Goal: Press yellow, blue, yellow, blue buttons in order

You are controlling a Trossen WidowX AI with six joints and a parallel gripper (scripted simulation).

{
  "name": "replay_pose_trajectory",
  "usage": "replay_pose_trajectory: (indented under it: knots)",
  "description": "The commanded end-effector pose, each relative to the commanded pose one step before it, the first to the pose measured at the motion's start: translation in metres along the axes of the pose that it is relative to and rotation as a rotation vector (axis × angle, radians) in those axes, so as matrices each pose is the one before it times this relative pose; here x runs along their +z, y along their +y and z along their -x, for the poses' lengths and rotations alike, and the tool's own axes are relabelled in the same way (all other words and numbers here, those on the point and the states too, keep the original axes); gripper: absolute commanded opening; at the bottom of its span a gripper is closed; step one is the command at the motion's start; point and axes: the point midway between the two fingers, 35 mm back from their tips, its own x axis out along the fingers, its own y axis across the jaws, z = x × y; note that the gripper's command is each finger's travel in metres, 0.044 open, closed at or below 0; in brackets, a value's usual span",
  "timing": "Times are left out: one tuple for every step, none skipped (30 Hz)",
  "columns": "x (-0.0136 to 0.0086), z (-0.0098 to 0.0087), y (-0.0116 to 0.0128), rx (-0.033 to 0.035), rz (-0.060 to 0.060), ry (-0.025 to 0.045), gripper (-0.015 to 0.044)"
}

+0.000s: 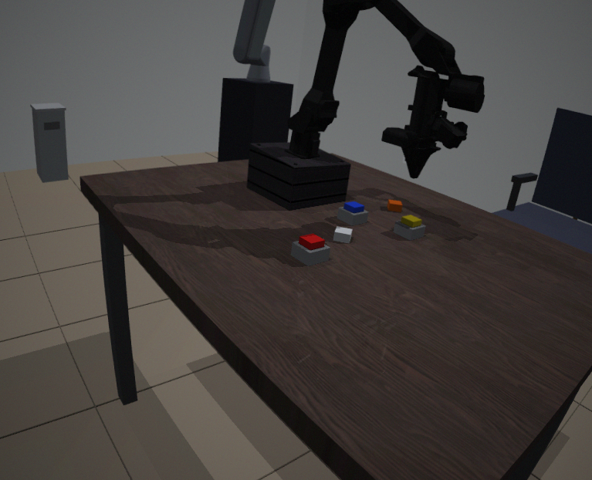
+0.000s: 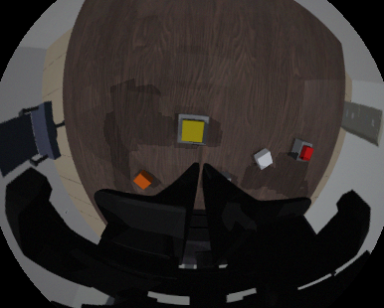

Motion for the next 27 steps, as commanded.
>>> replay_pose_trajectory:
  knots:
    - [-0.03909,0.00563,-0.02501,-0.00159,-0.0029,0.01136,0.0020]
    - [-0.01175,-0.00013,-0.00639,-0.00071,0.0000,0.00112,0.0020]
    - [-0.01185,-0.00071,-0.00588,-0.00065,0.0000,0.00109,0.0020]
    - [-0.01191,-0.00129,-0.00536,-0.00059,0.0000,0.00106,0.0020]
    - [-0.01190,-0.00187,-0.00484,-0.00053,0.0000,0.00103,0.0020]
    - [-0.00949,-0.00190,-0.00351,-0.00039,0.0000,0.00079,0.0020]
    - [-0.00568,-0.00132,-0.00196,-0.00022,0.0000,0.00046,0.0020]
    - [-0.00189,-0.00047,-0.00063,-0.00007,0.0000,0.00015,0.0020]
    - [0.00000,0.00000,0.00000,0.00000,0.0000,0.00000,0.0020]
    - [0.00000,0.00000,0.00000,0.00000,0.0000,0.00000,0.0020]
    - [0.00000,0.00000,0.00000,0.00000,0.0000,0.00000,0.0020]
    - [0.00000,0.00000,0.00000,0.00000,0.0000,0.00000,0.0020]
    - [0.00000,0.00000,0.00000,0.00000,0.0000,0.00000,0.0020]
    - [0.00042,-0.00265,0.00000,0.00001,0.0000,-0.00003,0.0020]
    - [0.00103,-0.00791,0.00000,0.00002,0.0000,-0.00005,0.0020]
    - [0.00096,-0.01305,0.00000,0.00003,0.0000,-0.00001,0.0020]
    - [-0.00012,-0.01635,0.00000,0.00004,0.0000,0.00014,0.0020]
    - [-0.00112,-0.01247,0.00000,0.00003,0.0000,0.00023,0.0020]
    - [-0.00109,-0.00732,0.00000,0.00002,0.0000,0.00018,0.0020]
    - [-0.00043,-0.00241,0.00000,0.00001,0.0000,0.00007,0.0020]
    - [0.00000,0.00000,0.00000,0.00000,0.0000,0.00000,0.0020]
    - [0.00000,0.00000,0.00000,0.00000,0.0000,0.00000,0.0020]
    - [0.00000,0.00000,0.00000,0.00000,0.0000,0.00000,0.0020]
    - [0.00000,0.00000,0.00000,0.00000,0.0000,0.00000,0.0020]
    - [0.00002,-0.00026,0.00000,0.00000,0.0000,0.00000,0.0020]
    - [0.00007,-0.00079,0.00000,0.00000,0.0000,0.00000,0.0020]
    - [0.00011,-0.00131,0.00000,0.00000,0.0000,0.00001,0.0020]
